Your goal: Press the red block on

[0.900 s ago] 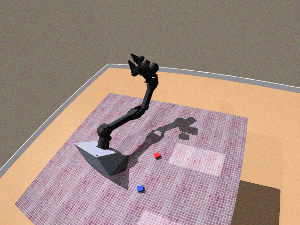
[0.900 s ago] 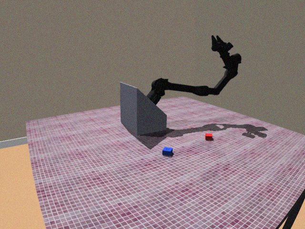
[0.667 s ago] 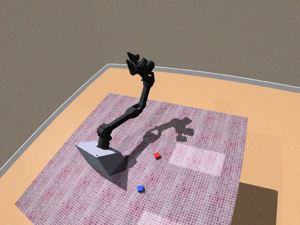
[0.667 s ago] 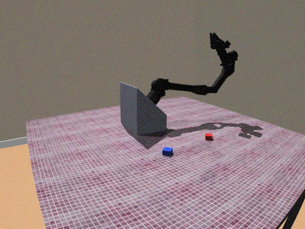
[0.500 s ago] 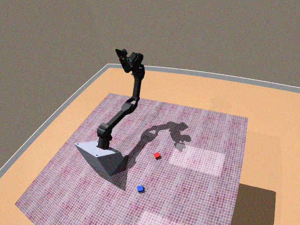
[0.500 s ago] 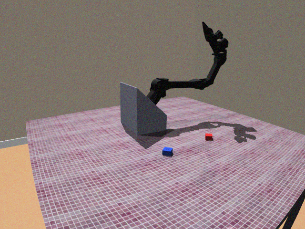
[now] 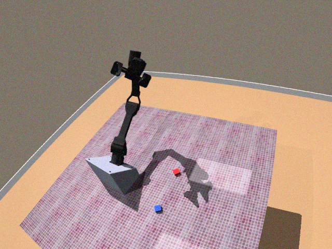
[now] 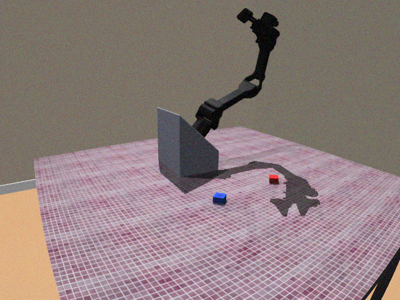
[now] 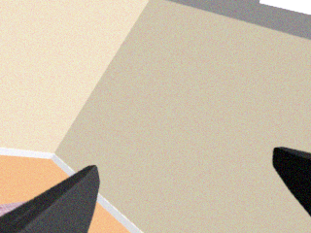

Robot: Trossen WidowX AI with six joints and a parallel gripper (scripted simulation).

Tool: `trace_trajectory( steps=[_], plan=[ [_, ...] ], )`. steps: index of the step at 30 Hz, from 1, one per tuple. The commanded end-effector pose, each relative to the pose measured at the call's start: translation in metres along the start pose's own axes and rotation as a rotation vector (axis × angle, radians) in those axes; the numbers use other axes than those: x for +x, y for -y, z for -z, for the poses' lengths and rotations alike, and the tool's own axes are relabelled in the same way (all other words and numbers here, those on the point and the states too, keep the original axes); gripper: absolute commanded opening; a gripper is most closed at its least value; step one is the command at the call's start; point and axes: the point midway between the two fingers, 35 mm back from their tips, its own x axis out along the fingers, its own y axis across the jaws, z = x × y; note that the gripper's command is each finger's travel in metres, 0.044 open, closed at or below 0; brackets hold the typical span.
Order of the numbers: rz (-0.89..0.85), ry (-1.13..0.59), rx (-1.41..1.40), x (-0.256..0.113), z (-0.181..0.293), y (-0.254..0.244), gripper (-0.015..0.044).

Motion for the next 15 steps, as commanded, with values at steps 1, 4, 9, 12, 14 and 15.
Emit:
trace_trajectory(
  steps=[1, 4, 9, 12, 14, 15],
  plan=[
    [-0.174, -0.076, 0.083, 0.038, 0.014, -0.032, 0.0440],
    [-0.324, -0.166, 0.155, 0.068, 0.031, -0.068, 0.0440],
    [-0.531, -0.351, 0.241, 0.100, 0.065, -0.133, 0.0440],
    [-0.637, -0.480, 0.281, 0.110, 0.089, -0.175, 0.0440],
    [-0.698, -0.573, 0.303, 0.113, 0.107, -0.204, 0.0440],
    [-0.727, -0.627, 0.315, 0.113, 0.117, -0.218, 0.0440]
  ],
)
